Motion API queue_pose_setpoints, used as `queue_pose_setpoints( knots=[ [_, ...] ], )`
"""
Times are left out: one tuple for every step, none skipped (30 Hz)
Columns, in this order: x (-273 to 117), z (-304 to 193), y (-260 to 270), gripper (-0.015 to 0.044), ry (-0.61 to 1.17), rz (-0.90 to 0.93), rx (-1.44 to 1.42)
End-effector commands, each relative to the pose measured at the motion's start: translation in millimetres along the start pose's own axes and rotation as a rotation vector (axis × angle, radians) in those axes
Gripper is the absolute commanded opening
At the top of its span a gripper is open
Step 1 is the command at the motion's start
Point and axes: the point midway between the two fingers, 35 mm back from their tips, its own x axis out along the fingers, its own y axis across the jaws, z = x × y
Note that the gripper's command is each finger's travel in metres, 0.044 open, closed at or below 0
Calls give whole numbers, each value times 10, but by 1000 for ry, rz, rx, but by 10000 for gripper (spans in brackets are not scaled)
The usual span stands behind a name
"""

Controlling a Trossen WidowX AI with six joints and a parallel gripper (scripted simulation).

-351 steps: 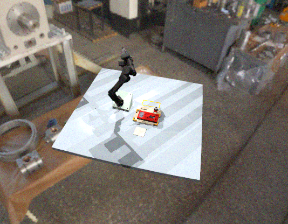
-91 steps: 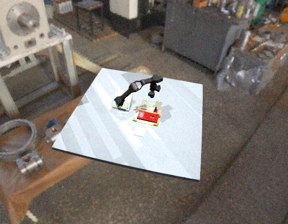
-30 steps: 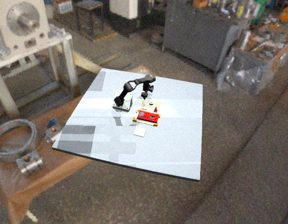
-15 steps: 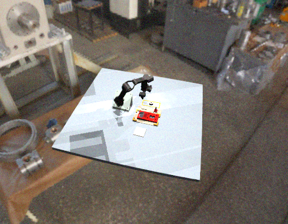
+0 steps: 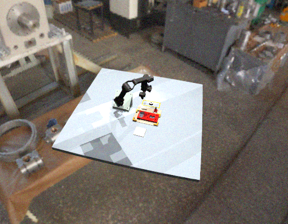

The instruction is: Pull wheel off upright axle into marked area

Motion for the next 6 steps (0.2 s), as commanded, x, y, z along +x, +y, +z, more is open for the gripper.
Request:
queue_pose_setpoints(
  knots=[
    [1,-11,-2,440,5,0,5],
    [1,-11,-2,440,5,0,5],
    [1,-11,-2,440,5,0,5],
    [1,-11,-2,440,5,0,5],
    [1,-11,-2,440,5,0,5],
    [1,-11,-2,440,5,0,5]
  ],
)
